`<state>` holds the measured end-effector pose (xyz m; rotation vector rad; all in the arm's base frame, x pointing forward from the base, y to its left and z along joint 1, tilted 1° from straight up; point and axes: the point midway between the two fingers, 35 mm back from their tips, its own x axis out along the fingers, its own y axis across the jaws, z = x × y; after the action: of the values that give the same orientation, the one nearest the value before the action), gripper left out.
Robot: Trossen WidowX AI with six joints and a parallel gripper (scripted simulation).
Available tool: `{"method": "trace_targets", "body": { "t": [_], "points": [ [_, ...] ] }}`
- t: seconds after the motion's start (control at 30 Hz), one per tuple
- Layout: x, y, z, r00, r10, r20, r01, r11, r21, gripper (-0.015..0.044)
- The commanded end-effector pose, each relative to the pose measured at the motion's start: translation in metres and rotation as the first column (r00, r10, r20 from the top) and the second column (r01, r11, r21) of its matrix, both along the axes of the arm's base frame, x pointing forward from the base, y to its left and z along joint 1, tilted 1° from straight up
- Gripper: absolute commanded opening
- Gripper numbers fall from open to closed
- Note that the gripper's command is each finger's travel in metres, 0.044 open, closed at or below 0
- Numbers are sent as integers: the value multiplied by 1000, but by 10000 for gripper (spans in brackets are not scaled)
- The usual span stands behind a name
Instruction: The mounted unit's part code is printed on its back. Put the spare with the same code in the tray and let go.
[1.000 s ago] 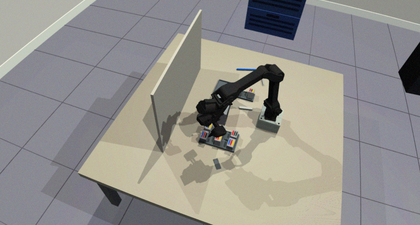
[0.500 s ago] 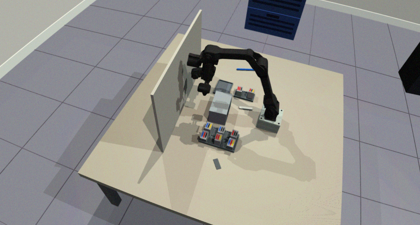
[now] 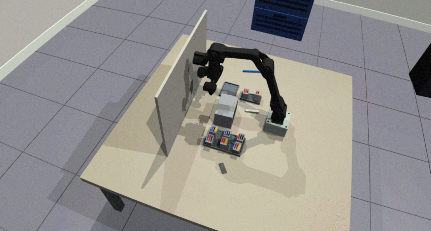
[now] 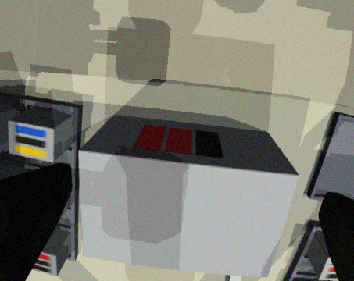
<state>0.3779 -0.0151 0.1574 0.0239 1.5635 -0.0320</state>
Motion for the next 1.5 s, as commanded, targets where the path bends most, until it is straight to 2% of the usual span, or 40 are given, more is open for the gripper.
{"method": "trace_targets", "body": {
  "t": [0.0, 0.1, 0.17, 0.23, 0.3, 0.4, 0.5, 0.57, 0.73, 0.9, 0.93, 1.47],
  "points": [
    [1, 0, 0, 1000, -6, 0, 6, 1000, 3, 440],
    [-4, -11, -2, 997, -78, 0, 78, 997, 2, 440],
    [-17, -43, -9, 961, -277, 1, 277, 961, 2, 440],
    [-36, -75, -16, 876, -482, 2, 482, 876, 1, 440],
    [-59, -103, -25, 749, -663, 3, 663, 749, 0, 440],
    [-97, -139, -39, 491, -871, 5, 871, 491, 0, 440],
    [-141, -165, -54, 179, -984, 8, 984, 179, 0, 440],
    [-160, -173, -62, 35, -999, 9, 999, 35, 0, 440],
    [-163, -174, -62, 16, -1000, 9, 1000, 16, 0, 440],
    [-167, -178, -93, 16, -1000, 10, 1000, 16, 0, 309],
    [-169, -179, -100, 16, -1000, 10, 1000, 16, -1, 300],
    [-168, -180, -115, 16, -1000, 10, 1000, 16, -1, 300]
  ]
}}
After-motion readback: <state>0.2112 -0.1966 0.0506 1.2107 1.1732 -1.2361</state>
